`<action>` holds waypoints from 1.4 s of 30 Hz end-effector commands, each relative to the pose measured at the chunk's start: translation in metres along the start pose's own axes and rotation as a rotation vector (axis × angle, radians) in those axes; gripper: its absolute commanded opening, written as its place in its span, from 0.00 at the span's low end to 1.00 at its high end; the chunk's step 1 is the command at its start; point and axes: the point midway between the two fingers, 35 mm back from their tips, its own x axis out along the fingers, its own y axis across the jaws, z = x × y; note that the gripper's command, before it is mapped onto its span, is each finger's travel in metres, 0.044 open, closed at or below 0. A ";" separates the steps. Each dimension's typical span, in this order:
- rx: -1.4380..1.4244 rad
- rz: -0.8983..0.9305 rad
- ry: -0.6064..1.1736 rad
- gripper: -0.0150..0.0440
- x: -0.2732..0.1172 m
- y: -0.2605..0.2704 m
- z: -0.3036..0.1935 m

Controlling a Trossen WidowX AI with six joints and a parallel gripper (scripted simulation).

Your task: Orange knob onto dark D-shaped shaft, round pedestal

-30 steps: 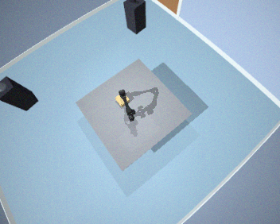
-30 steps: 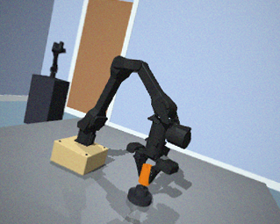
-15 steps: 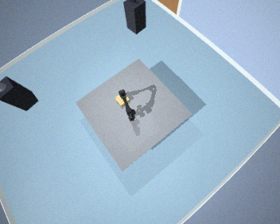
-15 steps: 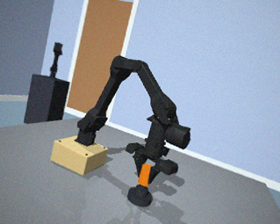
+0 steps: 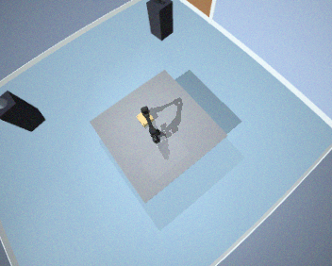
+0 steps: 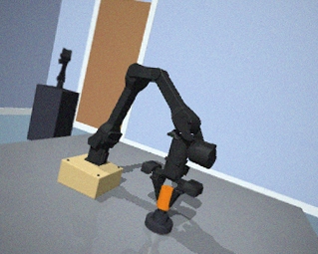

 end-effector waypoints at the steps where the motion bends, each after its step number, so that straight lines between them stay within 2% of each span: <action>1: -0.068 -0.009 0.000 0.25 -0.003 -0.003 0.000; 30: -0.068 -0.009 0.000 0.25 -0.002 0.000 0.000; 37: -0.267 -0.009 0.001 0.25 -0.003 -0.001 -0.001; 42: -0.278 -0.009 0.001 0.25 -0.003 -0.004 0.000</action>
